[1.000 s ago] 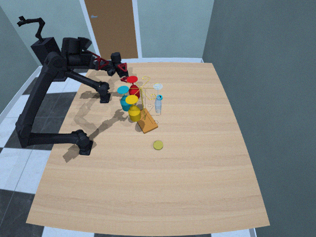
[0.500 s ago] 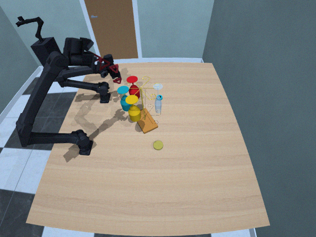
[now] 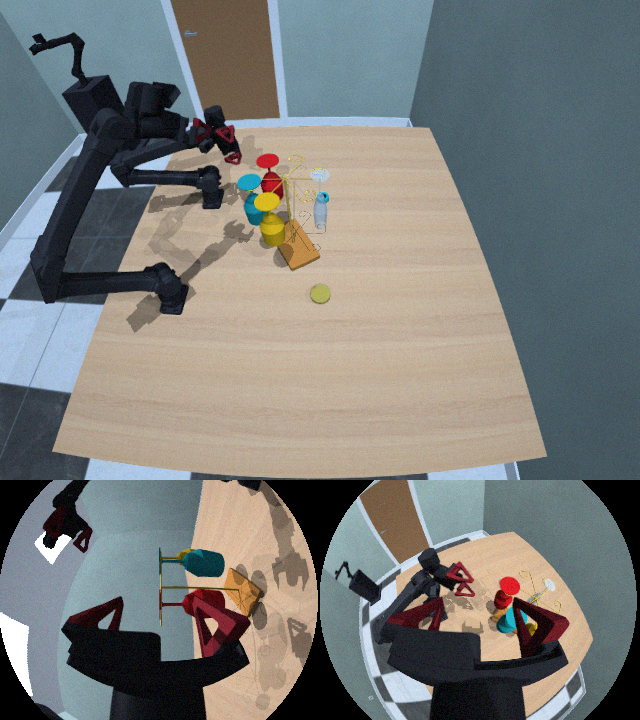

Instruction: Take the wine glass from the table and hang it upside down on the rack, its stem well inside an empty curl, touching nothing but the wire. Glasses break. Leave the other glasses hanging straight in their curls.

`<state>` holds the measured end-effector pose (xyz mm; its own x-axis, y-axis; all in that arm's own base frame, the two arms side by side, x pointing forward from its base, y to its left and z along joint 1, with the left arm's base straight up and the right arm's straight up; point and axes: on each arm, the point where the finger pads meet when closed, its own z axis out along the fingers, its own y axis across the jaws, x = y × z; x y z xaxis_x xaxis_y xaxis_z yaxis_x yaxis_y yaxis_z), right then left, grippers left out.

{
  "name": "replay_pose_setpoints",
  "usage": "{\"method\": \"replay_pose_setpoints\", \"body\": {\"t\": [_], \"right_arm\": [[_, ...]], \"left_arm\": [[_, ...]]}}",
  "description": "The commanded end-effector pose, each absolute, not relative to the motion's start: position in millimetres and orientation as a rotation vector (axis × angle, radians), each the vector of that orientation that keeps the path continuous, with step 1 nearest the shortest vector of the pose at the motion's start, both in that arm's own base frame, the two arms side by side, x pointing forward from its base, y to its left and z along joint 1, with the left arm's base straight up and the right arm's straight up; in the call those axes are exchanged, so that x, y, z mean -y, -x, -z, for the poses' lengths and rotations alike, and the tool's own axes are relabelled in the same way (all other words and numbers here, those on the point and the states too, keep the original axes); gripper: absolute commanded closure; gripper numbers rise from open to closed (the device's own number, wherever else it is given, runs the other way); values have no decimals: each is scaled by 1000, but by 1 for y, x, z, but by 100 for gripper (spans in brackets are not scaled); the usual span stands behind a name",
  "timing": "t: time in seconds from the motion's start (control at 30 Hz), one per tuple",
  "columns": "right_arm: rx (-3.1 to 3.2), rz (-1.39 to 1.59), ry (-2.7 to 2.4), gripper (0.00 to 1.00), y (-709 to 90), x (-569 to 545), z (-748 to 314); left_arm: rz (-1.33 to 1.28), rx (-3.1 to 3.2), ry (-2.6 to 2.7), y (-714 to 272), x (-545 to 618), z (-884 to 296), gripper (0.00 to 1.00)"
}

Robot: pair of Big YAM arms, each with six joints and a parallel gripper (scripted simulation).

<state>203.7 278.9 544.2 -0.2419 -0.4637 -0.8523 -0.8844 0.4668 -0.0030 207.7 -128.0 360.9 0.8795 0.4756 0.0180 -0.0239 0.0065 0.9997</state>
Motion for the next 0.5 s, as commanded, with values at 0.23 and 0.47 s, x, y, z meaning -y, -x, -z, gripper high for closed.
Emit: {"method": "replay_pose_setpoints", "body": {"t": [0.23, 0.47], "right_arm": [[-1783, -659, 1206, 0, -174, -279, -550], [-1763, -672, 1183, 0, -171, -278, -563]], "left_arm": [[-442, -343, -1518, -208, 126, -394, 0], [-442, -343, -1518, -208, 126, -394, 0]]}}
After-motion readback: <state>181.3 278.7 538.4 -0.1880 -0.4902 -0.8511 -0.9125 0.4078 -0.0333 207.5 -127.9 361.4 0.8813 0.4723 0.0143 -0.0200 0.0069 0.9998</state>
